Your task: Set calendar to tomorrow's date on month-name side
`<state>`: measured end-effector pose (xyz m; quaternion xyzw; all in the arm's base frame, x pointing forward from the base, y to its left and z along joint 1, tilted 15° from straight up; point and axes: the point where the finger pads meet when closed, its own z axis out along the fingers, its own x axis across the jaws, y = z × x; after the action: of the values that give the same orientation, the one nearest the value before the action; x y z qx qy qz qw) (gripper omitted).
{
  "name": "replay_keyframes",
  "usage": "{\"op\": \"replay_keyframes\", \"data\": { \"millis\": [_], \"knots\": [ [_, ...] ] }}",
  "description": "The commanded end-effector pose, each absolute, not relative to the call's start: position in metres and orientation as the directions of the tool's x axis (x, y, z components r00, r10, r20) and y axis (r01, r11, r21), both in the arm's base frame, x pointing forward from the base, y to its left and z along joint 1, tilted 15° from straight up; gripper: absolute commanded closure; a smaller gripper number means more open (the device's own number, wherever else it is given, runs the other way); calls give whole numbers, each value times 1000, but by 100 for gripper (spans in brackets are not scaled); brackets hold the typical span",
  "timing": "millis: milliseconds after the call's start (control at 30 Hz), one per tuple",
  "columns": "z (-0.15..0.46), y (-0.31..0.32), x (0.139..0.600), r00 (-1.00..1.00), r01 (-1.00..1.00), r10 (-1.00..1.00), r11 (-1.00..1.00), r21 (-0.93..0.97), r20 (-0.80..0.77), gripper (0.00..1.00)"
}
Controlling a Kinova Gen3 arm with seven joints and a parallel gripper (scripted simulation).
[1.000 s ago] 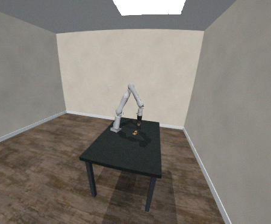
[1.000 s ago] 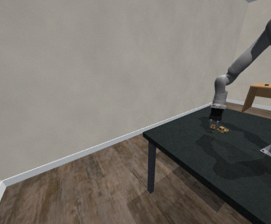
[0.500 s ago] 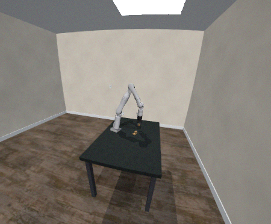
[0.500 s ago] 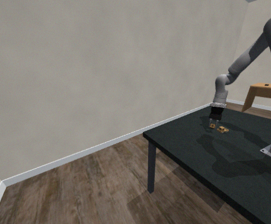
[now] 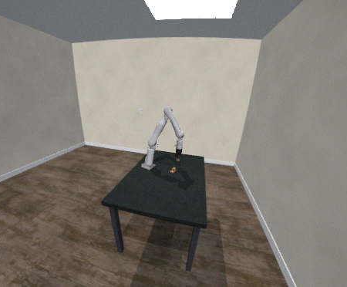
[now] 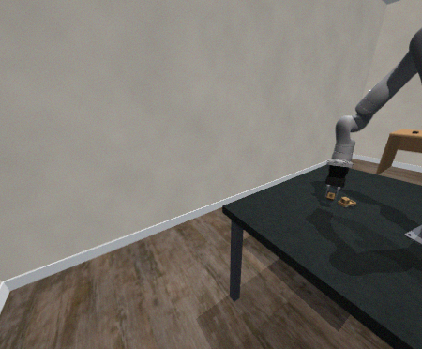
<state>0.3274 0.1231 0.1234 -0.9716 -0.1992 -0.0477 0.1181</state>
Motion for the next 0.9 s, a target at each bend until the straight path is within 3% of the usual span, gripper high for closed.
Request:
{"op": "replay_keyframes", "data": {
  "millis": [0, 867],
  "knots": [
    [123, 122, 328, 917, 397, 374, -893, -214, 139, 43],
    [122, 120, 328, 917, 396, 376, -811, -430, 134, 43]
  ]
}}
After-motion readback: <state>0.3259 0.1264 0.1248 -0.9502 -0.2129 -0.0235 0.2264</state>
